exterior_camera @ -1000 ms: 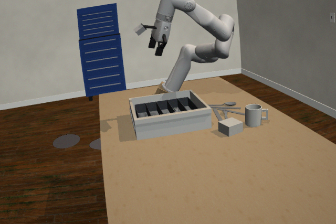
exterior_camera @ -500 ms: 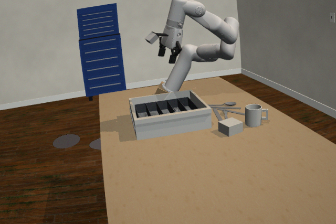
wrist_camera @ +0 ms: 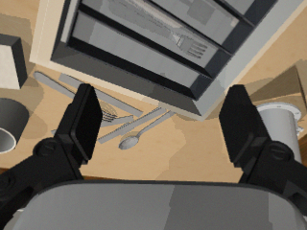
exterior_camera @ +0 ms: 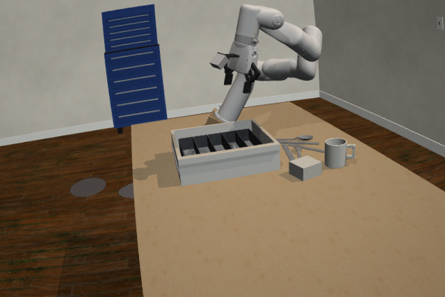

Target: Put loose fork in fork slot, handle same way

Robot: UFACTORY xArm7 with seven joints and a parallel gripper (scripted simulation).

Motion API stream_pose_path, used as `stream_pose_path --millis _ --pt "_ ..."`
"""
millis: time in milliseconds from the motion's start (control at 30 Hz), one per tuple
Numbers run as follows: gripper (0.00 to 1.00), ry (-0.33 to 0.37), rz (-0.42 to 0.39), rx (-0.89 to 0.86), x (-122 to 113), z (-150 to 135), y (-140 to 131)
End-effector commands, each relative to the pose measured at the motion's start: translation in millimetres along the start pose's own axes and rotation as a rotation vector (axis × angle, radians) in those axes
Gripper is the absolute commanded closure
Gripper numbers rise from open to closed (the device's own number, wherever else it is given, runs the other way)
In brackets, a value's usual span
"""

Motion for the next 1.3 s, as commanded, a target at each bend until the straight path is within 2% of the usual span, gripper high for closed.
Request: stream_pose_path --millis 0,500,567,933,967,1267 --pt "0.00 0.075 -0.001 -0.159 14.8 -49.5 -28.3" --pt "0.00 0.075 -0.001 -0.159 14.8 -49.5 -28.3" --pt "0.00 0.136 -0.007 -0.296 26.9 -88.0 -57.6" --pt "0.00 0.136 -0.007 -0.296 26.9 -88.0 -57.6" --pt "0.00 0.162 -0.011 -0.355 31.6 -103.2 -71.4" --pt "0.00 0.162 -0.011 -0.355 31.6 -103.2 -71.4"
Point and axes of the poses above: the point where the finger pads meet when closed, its own x axis out along the fingers, its own z axis across the jaws, y = z × x, the point moved 4 cm from there along -x, back along the fingers, and after that the axes turned 10 degrees about -x, right-handed, at the moved point
